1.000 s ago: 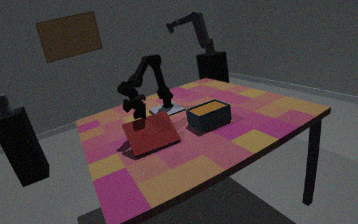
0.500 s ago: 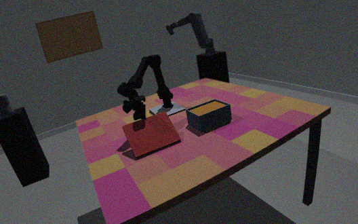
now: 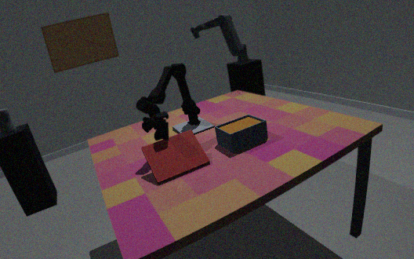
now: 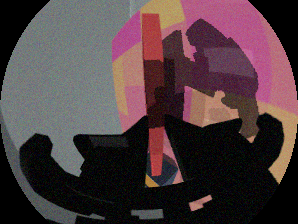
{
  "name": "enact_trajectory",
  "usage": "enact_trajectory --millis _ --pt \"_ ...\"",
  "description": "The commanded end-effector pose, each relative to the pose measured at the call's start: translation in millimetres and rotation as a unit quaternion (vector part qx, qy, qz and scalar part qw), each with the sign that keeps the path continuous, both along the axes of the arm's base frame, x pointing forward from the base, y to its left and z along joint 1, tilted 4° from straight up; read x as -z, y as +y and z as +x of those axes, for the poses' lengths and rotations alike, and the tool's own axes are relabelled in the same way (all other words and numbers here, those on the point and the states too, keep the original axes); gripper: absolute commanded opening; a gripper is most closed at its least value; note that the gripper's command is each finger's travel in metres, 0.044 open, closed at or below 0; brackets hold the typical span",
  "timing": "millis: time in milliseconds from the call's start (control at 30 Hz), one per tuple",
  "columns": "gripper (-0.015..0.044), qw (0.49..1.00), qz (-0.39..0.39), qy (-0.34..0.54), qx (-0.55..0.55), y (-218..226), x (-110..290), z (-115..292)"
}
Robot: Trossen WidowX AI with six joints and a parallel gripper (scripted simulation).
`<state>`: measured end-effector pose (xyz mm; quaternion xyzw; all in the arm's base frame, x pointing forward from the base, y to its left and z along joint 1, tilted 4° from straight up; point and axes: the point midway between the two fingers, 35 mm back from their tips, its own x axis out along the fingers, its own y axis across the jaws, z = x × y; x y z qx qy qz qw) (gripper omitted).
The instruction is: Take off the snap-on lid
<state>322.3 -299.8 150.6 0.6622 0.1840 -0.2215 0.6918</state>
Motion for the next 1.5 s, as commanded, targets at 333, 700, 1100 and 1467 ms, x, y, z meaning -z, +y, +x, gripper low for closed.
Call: enact_trajectory --millis 333,700,1100,1467 --pt "0.0 1.0 0.013 0.012 -0.002 3 25 2" --pt "0.0 1.0 0.013 0.012 -0.002 3 34 3" --pt "0.0 1.0 0.013 0.012 -0.002 3 43 4" --pt "0.0 1.0 0.013 0.012 -0.002 2 52 4"
